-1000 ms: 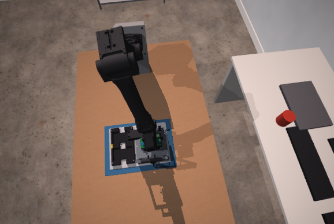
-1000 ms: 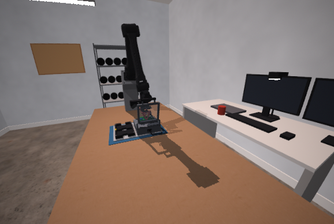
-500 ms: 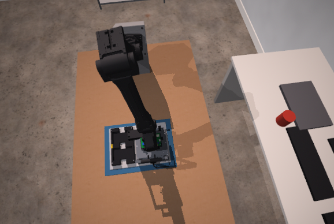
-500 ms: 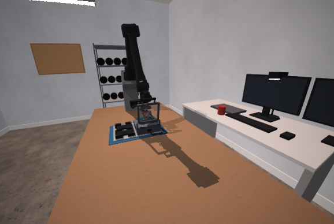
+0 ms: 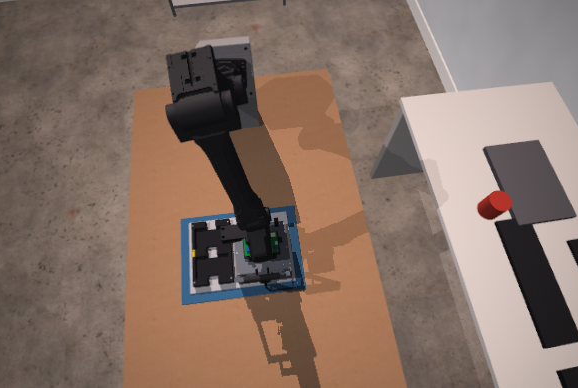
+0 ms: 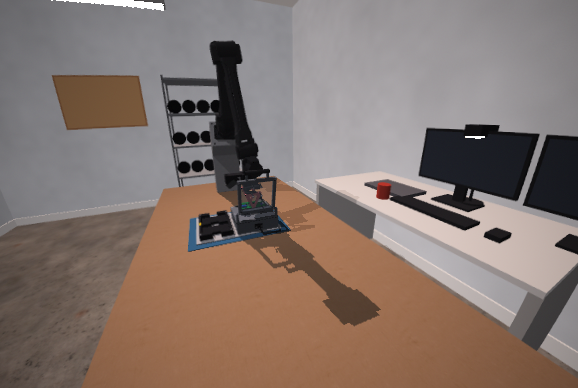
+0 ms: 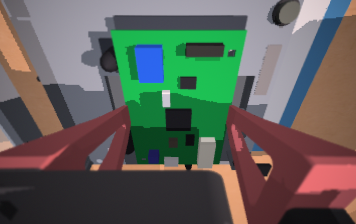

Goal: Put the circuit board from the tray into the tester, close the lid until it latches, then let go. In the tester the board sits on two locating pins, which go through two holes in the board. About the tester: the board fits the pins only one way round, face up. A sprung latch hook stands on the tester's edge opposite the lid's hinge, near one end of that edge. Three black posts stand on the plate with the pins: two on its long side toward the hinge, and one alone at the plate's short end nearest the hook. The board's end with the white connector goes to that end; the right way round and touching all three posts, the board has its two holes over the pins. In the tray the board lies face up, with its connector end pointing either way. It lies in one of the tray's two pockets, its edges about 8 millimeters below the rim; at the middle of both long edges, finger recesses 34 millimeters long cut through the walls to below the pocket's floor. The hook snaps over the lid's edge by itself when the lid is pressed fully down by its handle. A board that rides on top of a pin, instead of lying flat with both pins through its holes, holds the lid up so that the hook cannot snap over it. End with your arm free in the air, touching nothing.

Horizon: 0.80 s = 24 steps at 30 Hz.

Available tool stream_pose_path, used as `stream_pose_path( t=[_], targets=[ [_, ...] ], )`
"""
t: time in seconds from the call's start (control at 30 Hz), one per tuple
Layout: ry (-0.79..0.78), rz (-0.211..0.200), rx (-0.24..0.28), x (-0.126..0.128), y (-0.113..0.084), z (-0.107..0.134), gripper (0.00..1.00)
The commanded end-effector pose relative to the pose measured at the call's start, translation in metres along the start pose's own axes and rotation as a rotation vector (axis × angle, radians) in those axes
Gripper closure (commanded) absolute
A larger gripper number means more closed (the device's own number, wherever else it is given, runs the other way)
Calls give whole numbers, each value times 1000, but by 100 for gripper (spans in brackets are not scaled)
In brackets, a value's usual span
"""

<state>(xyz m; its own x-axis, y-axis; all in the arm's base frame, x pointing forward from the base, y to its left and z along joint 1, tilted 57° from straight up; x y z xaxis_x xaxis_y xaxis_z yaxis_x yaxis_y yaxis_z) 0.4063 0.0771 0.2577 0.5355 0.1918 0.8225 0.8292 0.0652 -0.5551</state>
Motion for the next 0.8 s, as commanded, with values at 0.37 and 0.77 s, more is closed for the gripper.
stream_pose_path(
  t=[0.37, 0.77],
  targets=[
    [4, -43, 10, 7, -11, 5, 28],
    [3, -36, 10, 4, -7, 5, 28]
  ],
)
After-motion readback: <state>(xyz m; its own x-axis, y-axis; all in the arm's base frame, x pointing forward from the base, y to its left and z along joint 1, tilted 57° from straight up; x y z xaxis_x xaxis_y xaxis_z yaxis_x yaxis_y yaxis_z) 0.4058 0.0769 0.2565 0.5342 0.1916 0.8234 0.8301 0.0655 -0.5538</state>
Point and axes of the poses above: the point where the finger pads meet when closed, its own y axis out along the fingers, its own x axis across the jaws, z = x × y, the point moved 9 cm from there along -y, back along the fingers, and after that the axes turned 8 degrees about -y, right-handed, at the moved point
